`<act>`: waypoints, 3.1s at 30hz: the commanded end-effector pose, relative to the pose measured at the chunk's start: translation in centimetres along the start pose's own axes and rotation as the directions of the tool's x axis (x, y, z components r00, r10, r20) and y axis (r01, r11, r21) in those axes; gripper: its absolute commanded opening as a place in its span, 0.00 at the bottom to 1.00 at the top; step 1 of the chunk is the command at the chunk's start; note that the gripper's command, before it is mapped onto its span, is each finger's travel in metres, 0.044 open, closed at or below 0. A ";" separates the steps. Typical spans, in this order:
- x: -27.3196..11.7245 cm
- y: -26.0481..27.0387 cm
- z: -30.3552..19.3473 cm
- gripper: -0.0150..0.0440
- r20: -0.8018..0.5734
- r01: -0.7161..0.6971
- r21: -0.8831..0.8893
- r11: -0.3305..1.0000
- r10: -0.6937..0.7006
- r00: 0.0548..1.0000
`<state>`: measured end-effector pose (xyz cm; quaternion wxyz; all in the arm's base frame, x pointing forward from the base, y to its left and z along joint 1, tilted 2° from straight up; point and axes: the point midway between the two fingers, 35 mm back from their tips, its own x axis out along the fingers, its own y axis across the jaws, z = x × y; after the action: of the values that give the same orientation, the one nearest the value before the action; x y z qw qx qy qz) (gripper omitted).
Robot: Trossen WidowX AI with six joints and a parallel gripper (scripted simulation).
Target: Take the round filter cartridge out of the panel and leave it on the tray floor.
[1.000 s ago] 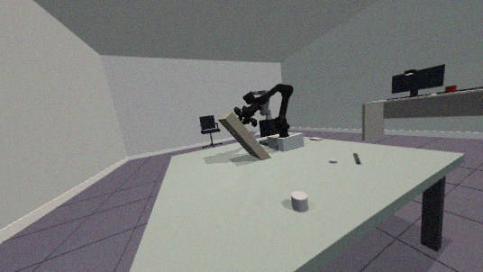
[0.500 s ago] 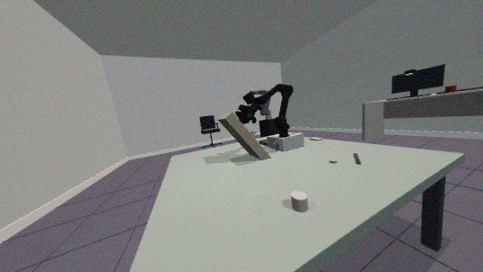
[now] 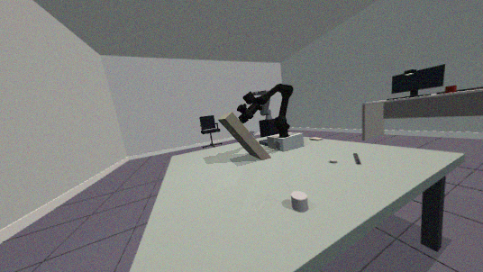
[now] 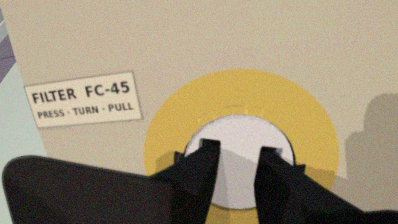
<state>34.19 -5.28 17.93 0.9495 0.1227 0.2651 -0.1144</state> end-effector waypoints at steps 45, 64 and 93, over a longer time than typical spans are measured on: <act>-6.5 -1.5 -6.7 0.25 -0.004 -0.002 -0.014 1.000 0.002 1.000; -6.3 -1.7 -7.4 0.41 -0.004 -0.002 -0.014 1.000 0.002 1.000; -8.3 -0.6 -2.4 0.77 -0.285 0.017 -0.166 0.986 -0.064 0.956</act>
<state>27.05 -3.97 25.27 0.9358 0.0823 0.3267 -0.1043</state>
